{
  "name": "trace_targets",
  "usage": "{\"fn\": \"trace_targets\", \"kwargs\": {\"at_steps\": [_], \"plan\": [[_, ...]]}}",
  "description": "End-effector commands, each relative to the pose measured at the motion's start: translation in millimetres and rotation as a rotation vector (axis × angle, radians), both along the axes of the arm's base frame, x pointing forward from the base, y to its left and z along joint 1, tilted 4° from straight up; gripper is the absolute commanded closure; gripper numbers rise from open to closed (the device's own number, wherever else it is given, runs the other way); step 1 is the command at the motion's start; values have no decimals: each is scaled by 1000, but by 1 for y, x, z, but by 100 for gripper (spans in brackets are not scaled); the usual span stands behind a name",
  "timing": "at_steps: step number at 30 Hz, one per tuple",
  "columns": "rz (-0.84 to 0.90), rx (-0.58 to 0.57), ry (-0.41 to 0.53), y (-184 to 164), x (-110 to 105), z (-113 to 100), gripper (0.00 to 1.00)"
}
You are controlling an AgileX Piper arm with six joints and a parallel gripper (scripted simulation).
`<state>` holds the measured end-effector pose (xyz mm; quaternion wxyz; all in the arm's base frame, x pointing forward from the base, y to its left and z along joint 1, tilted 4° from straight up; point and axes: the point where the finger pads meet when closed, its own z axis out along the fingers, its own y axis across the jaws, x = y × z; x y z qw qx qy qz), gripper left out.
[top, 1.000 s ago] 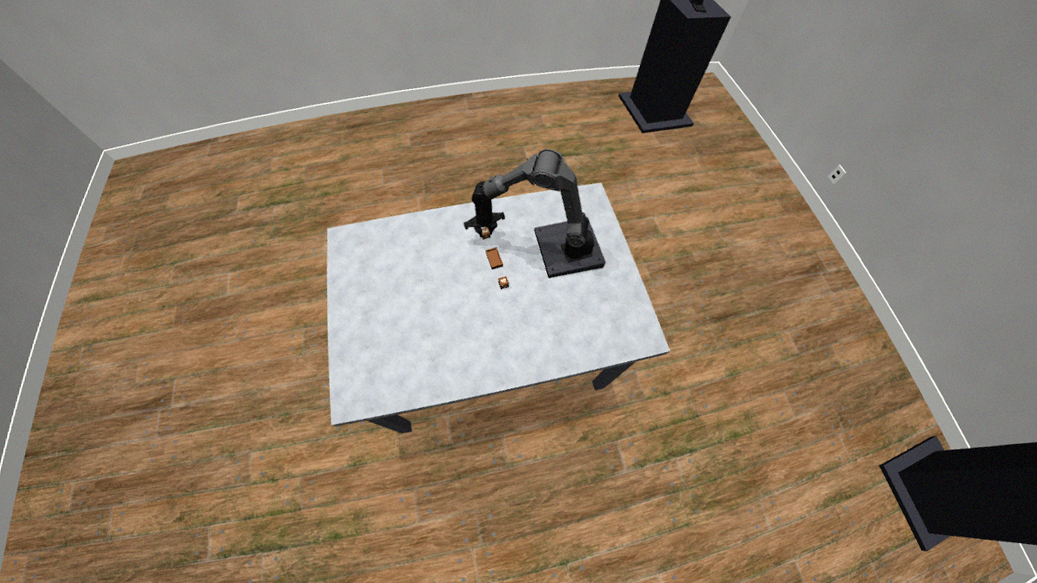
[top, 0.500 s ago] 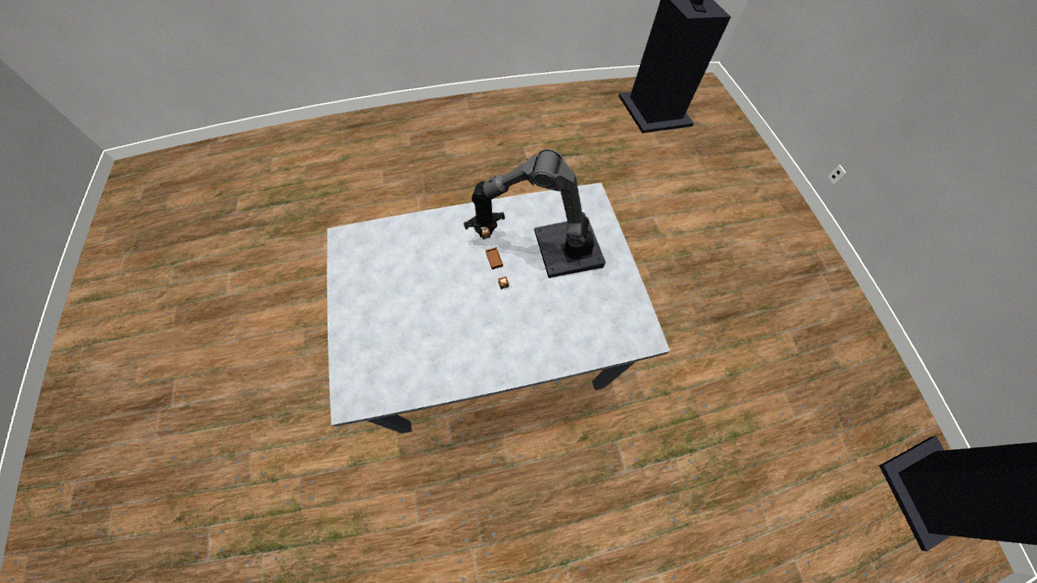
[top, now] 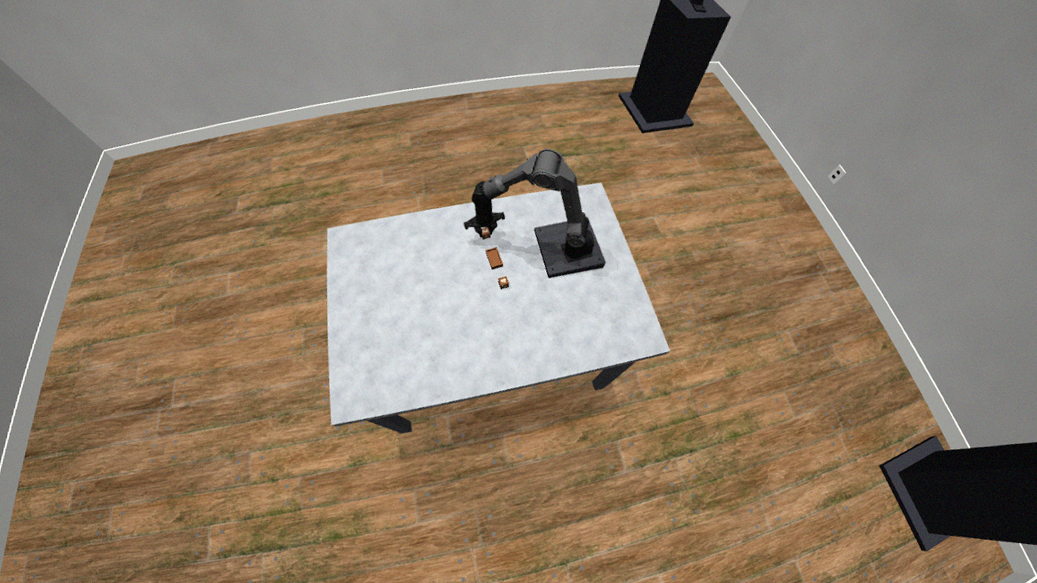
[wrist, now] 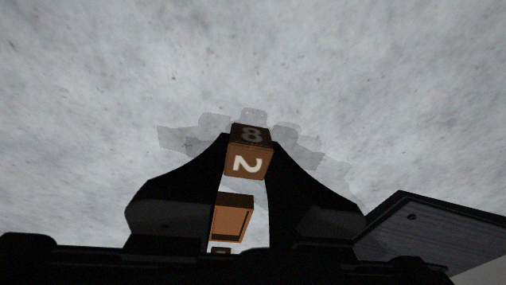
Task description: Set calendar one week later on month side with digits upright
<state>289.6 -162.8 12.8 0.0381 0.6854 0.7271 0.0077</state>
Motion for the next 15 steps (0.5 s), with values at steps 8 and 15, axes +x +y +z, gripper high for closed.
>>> {"fn": "trace_targets", "kwargs": {"at_steps": [8, 15], "plan": [[-2, 1, 4, 0, -1, -1, 51], [-2, 1, 4, 0, -1, -1, 41]]}}
